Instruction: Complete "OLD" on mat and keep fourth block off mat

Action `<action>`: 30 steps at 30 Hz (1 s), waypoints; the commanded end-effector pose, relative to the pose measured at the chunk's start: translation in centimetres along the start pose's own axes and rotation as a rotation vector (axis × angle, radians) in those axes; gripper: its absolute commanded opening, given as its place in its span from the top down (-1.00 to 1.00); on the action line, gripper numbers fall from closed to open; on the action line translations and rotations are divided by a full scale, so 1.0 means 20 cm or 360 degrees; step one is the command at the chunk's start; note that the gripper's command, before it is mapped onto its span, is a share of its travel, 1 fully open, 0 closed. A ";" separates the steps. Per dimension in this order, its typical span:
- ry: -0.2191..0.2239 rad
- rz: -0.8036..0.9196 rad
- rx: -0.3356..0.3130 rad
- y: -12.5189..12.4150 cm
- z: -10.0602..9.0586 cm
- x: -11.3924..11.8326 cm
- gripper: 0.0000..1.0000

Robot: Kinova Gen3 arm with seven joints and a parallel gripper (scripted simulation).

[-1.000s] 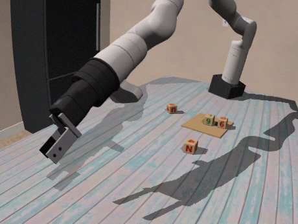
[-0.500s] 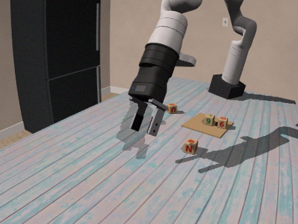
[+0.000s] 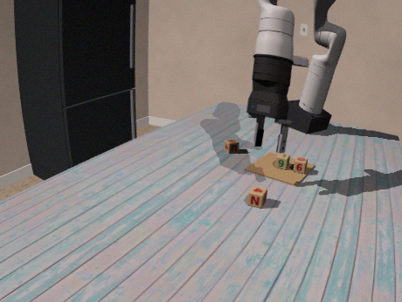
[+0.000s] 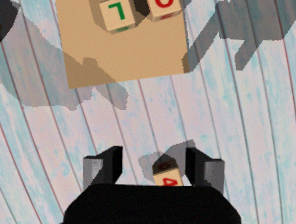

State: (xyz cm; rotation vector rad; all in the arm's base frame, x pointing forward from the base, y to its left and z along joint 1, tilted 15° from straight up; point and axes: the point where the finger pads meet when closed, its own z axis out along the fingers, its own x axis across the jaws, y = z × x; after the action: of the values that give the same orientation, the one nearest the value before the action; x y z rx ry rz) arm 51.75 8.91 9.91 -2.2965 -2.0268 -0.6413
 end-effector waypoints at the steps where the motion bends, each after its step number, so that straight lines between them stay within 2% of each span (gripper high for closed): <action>1: -0.0032 -0.0055 0.0126 -0.21 -0.05 0.05 -1.00; 5: -0.0058 -0.0095 0.0252 -0.39 -0.08 0.06 -1.00; 8: -0.0074 -0.0114 0.0310 -0.48 -0.09 0.06 -1.00; 15: -0.0085 -0.0123 0.0349 -0.54 -0.11 0.06 -1.00; 30: -0.0086 -0.0124 0.0350 -0.54 -0.11 0.06 -1.00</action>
State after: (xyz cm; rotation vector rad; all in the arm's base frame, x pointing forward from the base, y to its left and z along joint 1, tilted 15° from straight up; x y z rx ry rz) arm 41.35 11.28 9.43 -2.1396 -2.1031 -0.3535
